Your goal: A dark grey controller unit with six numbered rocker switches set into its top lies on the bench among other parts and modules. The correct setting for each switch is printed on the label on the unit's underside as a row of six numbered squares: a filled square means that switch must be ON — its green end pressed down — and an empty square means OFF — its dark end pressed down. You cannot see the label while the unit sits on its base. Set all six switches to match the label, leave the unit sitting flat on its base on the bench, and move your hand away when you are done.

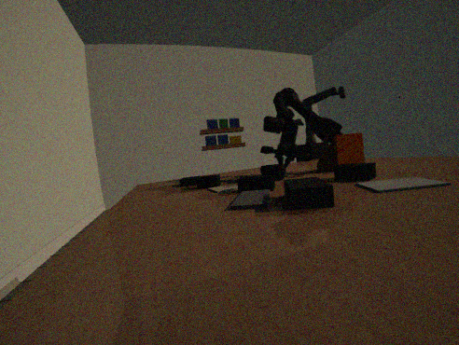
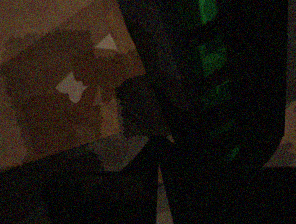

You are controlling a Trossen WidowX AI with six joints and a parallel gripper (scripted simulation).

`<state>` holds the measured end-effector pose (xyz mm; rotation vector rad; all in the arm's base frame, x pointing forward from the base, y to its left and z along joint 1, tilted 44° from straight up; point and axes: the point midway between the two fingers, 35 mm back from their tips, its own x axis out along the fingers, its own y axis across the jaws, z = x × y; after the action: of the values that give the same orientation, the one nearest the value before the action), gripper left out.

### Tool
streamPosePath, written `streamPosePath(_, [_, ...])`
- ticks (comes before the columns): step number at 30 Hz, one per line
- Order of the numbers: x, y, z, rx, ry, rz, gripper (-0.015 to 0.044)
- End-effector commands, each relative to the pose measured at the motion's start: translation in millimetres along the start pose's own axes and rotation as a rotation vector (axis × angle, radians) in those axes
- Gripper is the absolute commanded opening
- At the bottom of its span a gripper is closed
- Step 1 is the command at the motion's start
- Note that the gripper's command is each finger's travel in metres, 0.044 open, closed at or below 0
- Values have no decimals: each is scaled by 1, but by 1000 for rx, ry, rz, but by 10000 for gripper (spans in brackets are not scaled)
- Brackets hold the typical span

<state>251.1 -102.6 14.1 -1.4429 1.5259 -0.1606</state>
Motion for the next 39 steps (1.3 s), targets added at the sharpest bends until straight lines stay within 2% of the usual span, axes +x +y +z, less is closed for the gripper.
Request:
streamPosePath(1, [1, -8, 4, 12, -2, -8, 0])
streamPosePath(13, [0, -3, 3, -6, -1, 2, 0])
streamPosePath(22, [-69, 47, -4, 11, -2, -2, 0])
streamPosePath(31, [-71, 48, -3, 16, -1, 2, 0])
streamPosePath(34, [-70, 42, 10, 78, 9, 87, 0])
streamPosePath(39, [-73, 18, 37, -21, 32, 165, 0])
